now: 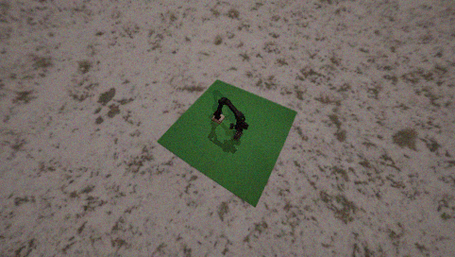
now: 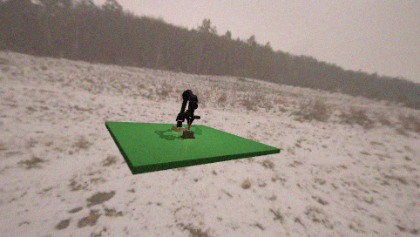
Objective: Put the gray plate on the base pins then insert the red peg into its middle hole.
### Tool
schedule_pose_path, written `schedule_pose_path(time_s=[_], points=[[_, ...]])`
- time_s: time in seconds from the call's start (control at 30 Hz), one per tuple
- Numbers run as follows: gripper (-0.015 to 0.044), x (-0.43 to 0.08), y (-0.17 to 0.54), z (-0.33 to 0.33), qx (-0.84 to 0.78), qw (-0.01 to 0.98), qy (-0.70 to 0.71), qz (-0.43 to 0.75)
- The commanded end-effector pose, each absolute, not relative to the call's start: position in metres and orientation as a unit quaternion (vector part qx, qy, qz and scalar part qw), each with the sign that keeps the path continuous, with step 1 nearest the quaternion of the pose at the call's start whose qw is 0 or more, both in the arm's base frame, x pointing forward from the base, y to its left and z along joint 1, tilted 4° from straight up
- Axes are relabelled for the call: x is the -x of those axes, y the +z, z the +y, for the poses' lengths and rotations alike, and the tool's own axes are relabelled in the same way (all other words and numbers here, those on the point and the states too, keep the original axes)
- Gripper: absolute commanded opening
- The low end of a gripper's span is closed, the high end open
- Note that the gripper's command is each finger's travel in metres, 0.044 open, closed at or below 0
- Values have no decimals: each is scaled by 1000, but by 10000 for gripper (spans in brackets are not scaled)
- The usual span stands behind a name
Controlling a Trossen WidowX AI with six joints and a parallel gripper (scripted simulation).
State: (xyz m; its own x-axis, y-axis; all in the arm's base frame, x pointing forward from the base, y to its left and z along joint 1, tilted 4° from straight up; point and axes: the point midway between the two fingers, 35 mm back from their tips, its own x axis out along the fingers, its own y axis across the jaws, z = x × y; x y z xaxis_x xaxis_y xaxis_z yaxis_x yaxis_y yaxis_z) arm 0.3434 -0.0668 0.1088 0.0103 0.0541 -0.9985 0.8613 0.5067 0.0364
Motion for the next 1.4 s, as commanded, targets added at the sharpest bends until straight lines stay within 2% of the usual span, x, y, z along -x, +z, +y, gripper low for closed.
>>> schedule_pose_path(time_s=[0.0,1.37], points=[[0,-343,109,-67,-368,609,-331,620],[0,-344,92,-66,-369,609,-331,619]])
